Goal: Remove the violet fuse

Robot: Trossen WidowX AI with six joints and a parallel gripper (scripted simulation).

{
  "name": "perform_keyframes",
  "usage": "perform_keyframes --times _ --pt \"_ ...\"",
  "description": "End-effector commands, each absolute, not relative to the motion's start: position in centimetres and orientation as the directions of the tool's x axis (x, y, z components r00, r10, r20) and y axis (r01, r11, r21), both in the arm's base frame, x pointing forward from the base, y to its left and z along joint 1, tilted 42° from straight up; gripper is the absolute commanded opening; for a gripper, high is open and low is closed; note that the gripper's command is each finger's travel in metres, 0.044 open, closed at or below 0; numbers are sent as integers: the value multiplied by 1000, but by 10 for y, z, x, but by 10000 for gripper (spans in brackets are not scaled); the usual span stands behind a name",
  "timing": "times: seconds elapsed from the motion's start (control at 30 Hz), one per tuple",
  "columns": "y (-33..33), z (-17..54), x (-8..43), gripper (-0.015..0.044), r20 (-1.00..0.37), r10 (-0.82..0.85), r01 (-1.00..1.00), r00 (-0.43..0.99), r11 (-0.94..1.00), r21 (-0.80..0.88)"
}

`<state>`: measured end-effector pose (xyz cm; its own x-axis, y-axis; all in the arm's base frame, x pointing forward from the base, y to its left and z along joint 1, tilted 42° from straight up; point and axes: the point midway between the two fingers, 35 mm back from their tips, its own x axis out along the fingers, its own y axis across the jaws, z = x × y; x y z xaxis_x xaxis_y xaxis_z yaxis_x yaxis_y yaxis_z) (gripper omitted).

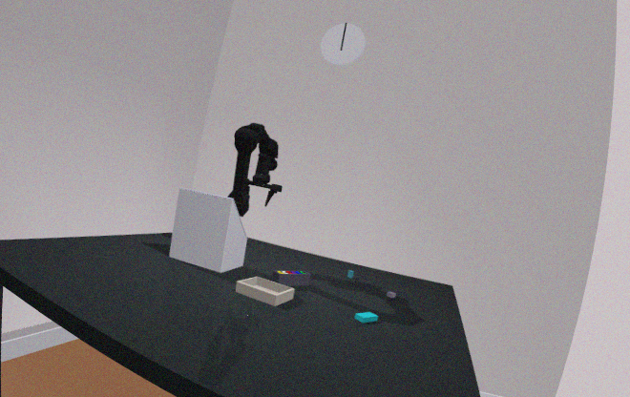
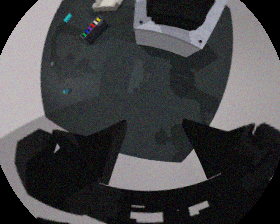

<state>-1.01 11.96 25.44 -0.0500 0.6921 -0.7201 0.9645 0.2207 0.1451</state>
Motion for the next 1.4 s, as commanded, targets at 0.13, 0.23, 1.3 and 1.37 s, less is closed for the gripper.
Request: perform_keyframes --times 0.13,0.23,1.3,1.37 --pt "149 244 1 269 -773 635 927 8 285 244" --pt "172 232 19 190 -815 579 890 38 350 291" --pt "118 54 271 64 -895 439 688 -81 674 268" --pt "104 39 280 64 -877 472 672 -88 678 298"
